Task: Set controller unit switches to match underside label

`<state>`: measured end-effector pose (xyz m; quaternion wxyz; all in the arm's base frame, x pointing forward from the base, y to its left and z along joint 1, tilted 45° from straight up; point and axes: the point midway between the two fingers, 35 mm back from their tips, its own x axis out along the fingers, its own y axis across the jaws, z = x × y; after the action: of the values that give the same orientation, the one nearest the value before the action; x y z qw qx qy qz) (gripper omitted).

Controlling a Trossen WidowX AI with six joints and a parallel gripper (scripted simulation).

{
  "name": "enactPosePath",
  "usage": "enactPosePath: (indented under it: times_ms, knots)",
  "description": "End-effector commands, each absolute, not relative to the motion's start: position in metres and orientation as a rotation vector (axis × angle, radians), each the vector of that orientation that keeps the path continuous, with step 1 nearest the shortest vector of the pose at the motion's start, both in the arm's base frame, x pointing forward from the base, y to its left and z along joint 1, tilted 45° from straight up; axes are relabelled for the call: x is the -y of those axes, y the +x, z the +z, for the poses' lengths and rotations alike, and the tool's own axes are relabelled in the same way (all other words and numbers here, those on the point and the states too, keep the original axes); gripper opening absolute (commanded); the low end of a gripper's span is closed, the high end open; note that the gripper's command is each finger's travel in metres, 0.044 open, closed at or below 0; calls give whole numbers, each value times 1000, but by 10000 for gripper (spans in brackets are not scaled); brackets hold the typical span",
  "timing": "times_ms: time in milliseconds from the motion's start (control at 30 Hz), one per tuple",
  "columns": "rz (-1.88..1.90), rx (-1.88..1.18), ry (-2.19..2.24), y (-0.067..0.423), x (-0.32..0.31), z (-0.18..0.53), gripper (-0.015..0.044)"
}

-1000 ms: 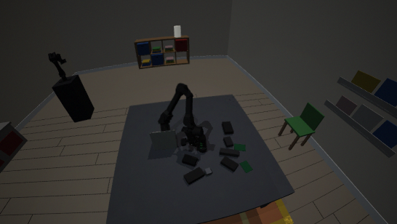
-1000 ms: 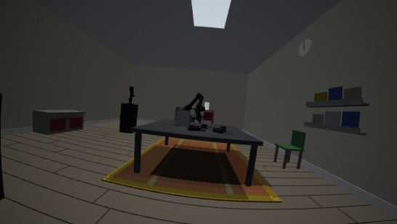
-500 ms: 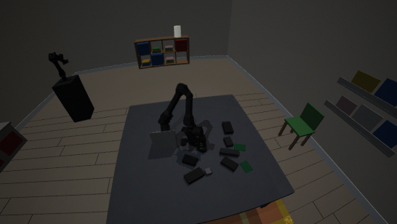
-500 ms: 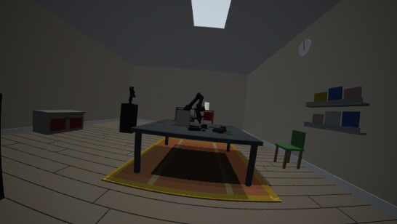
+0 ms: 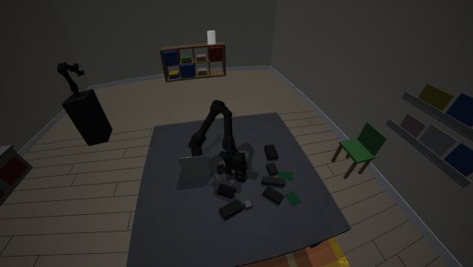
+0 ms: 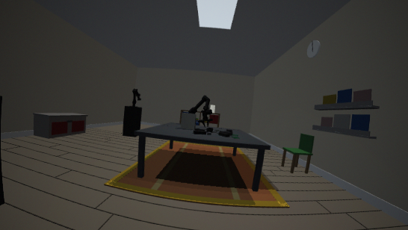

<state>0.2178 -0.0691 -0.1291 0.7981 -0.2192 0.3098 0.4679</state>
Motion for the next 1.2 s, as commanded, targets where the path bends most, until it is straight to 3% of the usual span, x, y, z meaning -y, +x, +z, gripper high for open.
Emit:
enactPosePath:
  times_ms: [0, 267, 1167]
  knots:
    - [1042, -657, -457, 226, 78, -131, 236]
    - [1142, -637, -392, 243, 94, -127, 440]
    - [1243, -601, -320, 265, 94, -133, 440]
